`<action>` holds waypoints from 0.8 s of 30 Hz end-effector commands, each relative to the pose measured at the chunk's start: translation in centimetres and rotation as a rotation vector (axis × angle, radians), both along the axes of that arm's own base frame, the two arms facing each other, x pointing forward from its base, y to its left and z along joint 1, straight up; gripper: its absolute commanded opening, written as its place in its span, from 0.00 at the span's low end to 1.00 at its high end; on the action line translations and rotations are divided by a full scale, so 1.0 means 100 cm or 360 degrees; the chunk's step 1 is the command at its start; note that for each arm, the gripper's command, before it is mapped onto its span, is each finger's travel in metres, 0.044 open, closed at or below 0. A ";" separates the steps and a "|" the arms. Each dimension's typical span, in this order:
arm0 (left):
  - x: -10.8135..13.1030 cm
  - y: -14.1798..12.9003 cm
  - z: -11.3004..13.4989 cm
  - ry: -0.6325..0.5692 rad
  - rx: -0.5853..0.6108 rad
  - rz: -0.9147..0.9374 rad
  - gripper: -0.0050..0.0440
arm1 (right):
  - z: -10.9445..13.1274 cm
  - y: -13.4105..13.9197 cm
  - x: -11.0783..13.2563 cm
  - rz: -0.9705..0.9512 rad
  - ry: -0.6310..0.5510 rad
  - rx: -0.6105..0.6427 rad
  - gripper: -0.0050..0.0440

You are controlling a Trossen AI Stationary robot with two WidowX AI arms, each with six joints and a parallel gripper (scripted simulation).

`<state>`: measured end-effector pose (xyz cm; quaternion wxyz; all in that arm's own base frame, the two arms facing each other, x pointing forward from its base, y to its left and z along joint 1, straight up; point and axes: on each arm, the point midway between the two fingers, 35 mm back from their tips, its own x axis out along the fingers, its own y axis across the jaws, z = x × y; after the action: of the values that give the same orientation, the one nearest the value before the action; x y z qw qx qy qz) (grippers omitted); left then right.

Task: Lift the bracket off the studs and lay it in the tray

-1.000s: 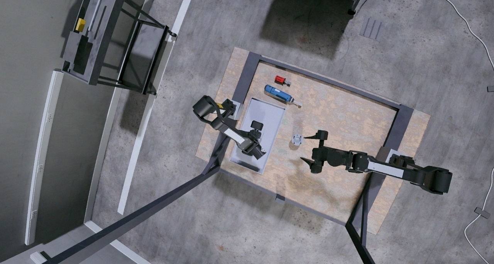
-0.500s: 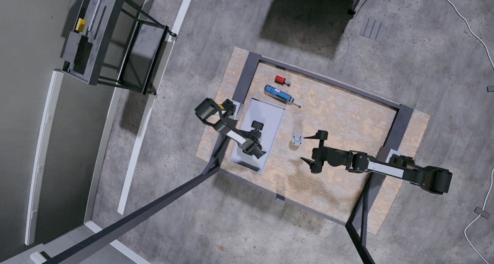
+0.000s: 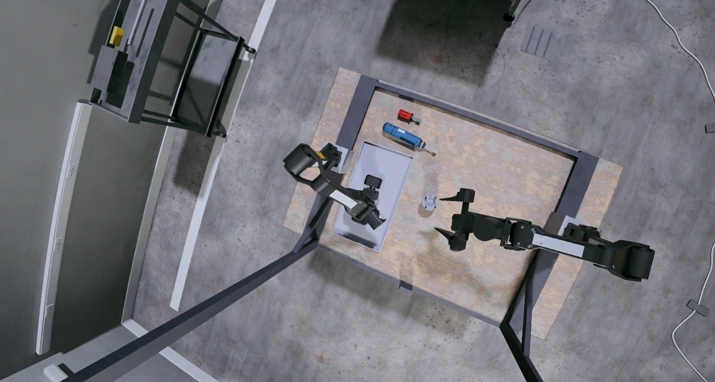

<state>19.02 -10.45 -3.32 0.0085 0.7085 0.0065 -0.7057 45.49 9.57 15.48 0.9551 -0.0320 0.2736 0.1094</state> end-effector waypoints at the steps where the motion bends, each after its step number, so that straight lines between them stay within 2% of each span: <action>1: 0.001 0.001 -0.002 -0.0008 0.0005 0.0000 0.00 | 0.011 0.000 0.002 -0.0003 -0.0039 0.0010 1.00; 24: 0.004 -0.002 -0.004 -0.0029 -0.0012 0.0000 0.00 | 0.011 0.000 0.002 -0.0003 -0.0039 0.0010 1.00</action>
<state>19.04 -10.46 -4.09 0.0085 0.7085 0.0065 -0.7056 45.49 9.57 15.47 0.9551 -0.0320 0.2736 0.1094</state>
